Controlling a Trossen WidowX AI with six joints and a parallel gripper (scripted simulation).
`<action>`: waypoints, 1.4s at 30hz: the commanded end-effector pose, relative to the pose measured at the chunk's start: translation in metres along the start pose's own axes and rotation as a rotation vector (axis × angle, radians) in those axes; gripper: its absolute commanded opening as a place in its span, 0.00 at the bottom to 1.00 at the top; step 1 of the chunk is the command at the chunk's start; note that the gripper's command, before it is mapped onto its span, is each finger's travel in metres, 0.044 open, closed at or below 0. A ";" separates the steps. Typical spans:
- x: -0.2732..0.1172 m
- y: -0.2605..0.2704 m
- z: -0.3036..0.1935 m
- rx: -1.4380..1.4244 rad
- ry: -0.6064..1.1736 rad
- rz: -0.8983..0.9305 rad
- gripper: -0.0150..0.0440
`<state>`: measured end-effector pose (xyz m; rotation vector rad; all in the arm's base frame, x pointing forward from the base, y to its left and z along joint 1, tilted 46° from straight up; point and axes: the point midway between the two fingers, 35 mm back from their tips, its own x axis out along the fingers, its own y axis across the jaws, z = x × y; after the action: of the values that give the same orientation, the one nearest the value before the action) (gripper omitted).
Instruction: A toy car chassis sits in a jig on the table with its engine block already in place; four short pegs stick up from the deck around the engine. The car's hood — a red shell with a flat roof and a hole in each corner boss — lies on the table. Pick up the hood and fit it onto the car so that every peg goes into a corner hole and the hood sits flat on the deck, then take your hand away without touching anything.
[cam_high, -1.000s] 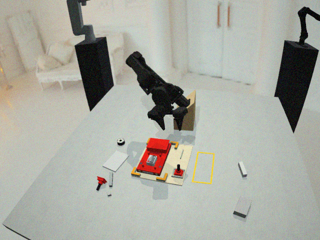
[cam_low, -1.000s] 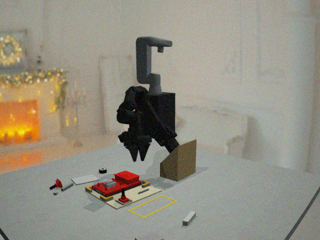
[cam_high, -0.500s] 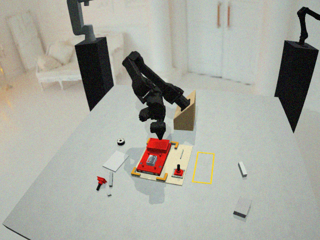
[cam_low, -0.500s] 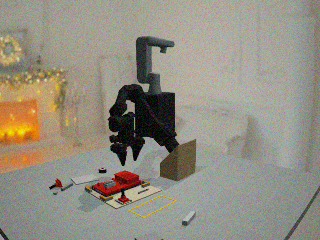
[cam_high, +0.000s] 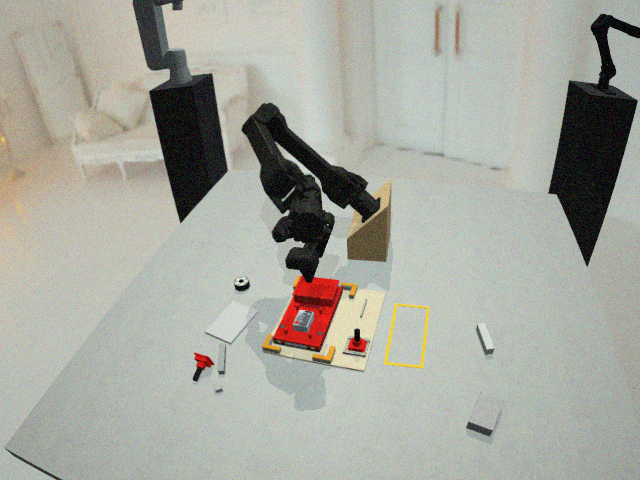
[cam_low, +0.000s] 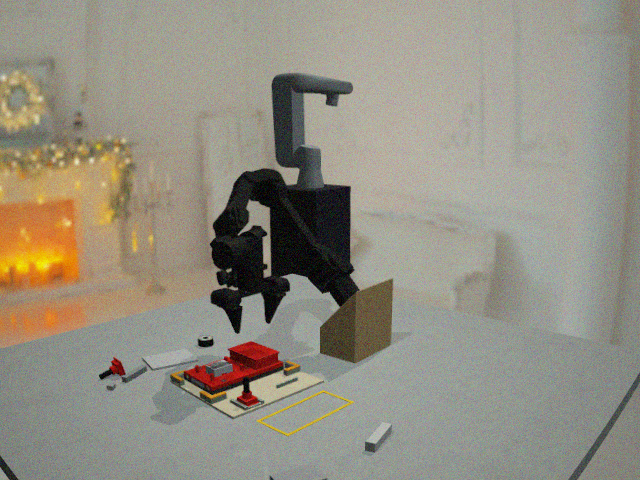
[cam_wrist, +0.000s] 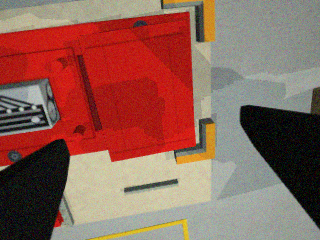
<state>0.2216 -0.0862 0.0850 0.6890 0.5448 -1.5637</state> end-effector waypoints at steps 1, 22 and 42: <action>0.002 0.001 0.000 0.000 -0.003 0.002 1.00; 0.017 0.002 0.000 0.001 -0.002 0.002 1.00; 0.031 0.002 0.000 0.001 -0.002 0.002 1.00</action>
<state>0.2241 -0.1062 0.0652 0.6962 0.5394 -1.5611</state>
